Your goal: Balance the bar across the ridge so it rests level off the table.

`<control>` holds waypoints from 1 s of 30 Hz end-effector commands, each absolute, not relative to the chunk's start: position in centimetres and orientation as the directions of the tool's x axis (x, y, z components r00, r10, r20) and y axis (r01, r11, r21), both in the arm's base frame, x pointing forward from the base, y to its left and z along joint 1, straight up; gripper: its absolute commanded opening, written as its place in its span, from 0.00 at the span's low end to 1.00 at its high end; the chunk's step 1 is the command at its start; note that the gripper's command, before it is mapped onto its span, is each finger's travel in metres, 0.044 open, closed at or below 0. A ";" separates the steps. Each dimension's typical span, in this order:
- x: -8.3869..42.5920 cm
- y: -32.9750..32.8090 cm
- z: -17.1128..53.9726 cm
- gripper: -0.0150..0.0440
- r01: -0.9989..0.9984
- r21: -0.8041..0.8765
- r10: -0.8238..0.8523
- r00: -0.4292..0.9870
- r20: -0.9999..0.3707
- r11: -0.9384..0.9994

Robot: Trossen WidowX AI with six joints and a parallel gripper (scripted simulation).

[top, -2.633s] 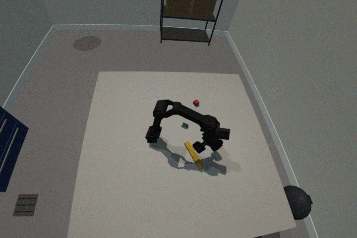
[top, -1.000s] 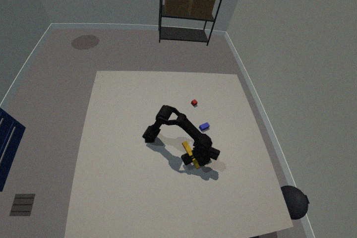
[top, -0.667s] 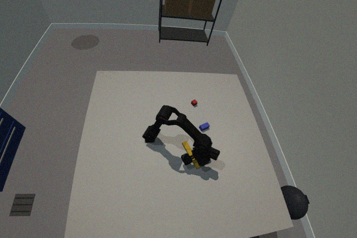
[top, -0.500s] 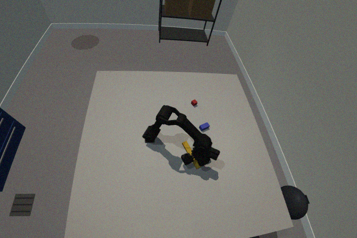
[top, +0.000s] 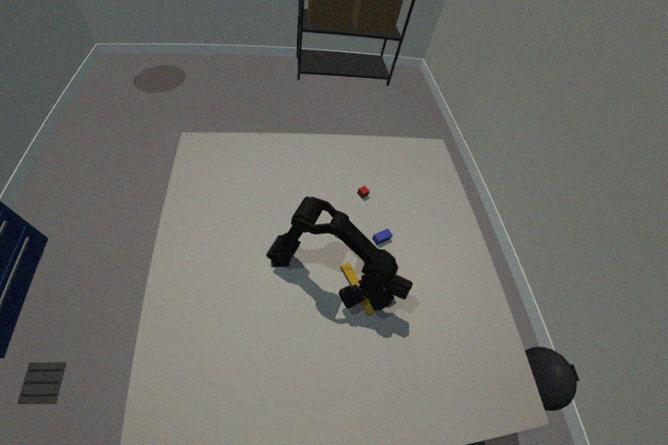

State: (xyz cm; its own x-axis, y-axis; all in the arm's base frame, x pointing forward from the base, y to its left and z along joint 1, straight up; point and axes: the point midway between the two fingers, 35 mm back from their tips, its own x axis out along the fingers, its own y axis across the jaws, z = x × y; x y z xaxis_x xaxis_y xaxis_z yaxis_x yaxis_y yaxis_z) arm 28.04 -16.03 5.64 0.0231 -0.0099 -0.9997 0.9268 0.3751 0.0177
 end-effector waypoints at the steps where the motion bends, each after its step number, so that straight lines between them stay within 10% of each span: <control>1: 28.3 -16.2 6.7 0.25 0.926 0.023 -0.015 0.031 -0.999 0.376; 30: 27.8 -16.0 14.1 0.25 0.925 0.021 -0.017 0.030 -0.999 0.379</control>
